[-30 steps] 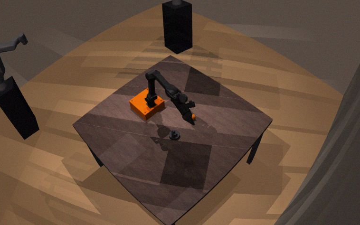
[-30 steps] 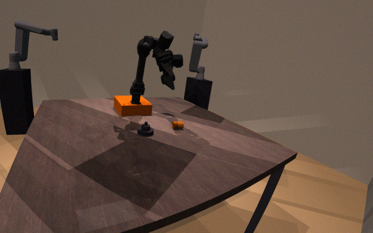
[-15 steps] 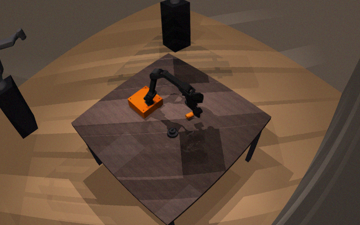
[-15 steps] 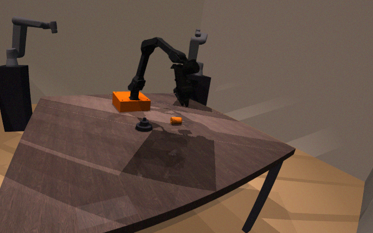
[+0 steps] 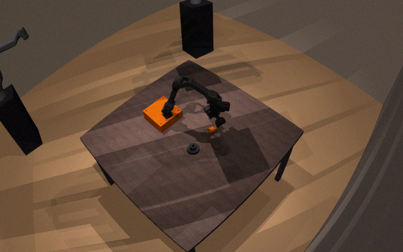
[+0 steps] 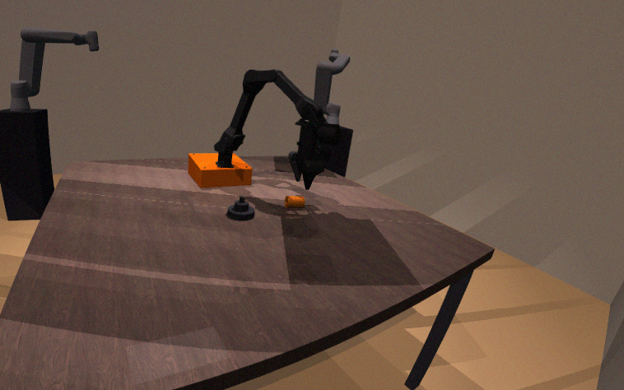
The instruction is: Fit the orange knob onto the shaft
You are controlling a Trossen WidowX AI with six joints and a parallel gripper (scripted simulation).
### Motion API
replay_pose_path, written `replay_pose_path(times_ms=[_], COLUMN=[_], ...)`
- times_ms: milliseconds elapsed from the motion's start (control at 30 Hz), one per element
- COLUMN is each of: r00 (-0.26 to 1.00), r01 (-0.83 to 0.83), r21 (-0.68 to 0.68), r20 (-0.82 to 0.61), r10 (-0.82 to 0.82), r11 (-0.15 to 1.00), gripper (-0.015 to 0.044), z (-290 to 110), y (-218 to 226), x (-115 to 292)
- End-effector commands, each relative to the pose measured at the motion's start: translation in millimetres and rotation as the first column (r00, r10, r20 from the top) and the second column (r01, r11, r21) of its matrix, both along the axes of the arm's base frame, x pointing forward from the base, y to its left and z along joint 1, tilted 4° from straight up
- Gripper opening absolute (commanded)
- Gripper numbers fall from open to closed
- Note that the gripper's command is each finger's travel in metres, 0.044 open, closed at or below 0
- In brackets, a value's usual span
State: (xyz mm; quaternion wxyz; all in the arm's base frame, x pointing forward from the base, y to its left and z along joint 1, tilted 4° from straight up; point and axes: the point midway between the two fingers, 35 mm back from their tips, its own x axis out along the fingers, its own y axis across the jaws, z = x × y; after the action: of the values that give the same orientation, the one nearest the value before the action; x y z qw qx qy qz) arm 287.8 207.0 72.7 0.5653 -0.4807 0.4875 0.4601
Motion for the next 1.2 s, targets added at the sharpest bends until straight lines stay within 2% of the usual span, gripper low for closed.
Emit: replay_pose_path(times_ms=[0, 1167], r00=[1.0, 1.0], r01=[0.0, 0.0], r21=[-0.015, -0.016], r20=[-0.013, -0.013], r10=[0.0, 0.0], r11=[1.0, 1.0], gripper=[0.044, 0.044], z=[-24, -71], y=[-1, 0], x=[0, 3])
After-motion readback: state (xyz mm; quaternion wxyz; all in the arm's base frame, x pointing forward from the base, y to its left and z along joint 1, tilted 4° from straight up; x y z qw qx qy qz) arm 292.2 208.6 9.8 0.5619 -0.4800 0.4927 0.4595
